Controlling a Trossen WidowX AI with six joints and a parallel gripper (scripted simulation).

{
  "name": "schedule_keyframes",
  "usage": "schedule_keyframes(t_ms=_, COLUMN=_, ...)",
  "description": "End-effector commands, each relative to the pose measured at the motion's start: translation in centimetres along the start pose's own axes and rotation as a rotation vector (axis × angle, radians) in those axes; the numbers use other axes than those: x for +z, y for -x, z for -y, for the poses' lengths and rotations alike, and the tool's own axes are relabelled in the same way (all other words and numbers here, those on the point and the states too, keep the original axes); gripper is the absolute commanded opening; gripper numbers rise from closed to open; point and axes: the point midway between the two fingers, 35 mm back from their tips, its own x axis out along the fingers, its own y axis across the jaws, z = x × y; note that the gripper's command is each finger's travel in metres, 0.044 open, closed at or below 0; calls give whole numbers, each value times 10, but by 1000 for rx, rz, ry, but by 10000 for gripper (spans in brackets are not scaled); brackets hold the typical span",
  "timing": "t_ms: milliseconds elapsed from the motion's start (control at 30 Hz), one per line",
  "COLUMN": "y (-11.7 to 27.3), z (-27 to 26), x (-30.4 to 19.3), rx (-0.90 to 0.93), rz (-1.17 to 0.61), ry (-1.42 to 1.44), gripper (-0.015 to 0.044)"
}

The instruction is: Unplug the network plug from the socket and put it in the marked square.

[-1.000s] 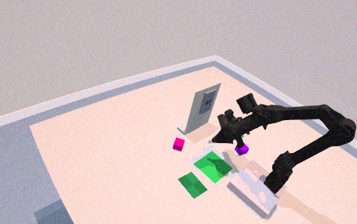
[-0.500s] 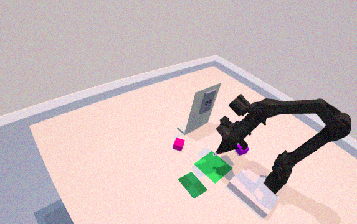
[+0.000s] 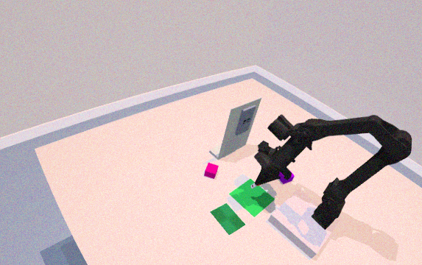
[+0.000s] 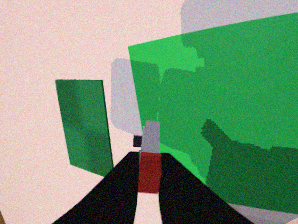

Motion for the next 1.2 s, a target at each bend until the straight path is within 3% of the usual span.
schedule_keyframes(t_ms=0, y=-8, z=6, x=-1, rx=-5, rz=-5, ry=0, gripper=0)
schedule_keyframes(t_ms=1167, y=-41, z=31, x=-2, rx=-5, rz=-7, ry=-1, gripper=0)
